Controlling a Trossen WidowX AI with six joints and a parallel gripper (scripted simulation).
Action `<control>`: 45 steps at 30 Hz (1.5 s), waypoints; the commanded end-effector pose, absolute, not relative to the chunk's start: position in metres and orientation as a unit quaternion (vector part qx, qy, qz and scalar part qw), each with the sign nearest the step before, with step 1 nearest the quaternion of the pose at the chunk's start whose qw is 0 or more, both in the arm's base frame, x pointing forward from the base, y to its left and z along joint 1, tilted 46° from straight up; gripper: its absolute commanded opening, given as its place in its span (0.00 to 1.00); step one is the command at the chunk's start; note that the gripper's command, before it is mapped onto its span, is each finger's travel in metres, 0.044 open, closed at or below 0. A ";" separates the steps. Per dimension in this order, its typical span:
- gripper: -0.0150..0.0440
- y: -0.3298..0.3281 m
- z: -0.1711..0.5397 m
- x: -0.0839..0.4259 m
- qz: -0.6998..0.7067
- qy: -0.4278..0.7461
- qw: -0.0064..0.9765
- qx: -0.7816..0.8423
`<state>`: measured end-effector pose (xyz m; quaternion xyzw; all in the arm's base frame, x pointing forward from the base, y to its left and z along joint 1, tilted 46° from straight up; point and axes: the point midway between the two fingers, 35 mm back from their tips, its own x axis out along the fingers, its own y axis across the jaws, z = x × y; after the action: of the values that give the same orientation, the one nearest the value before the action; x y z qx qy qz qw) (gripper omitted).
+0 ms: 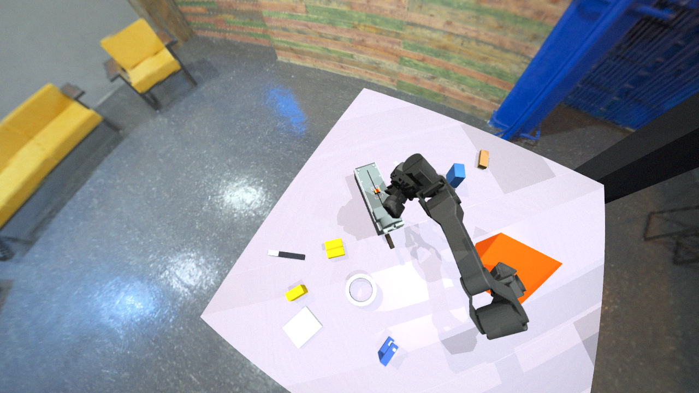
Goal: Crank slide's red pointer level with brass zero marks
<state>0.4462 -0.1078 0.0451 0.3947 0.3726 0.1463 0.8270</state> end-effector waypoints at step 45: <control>0.60 -0.108 0.045 0.446 0.147 0.373 0.827 0.395</control>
<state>0.4462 -0.1077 0.0452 0.3949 0.3726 0.1466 0.8269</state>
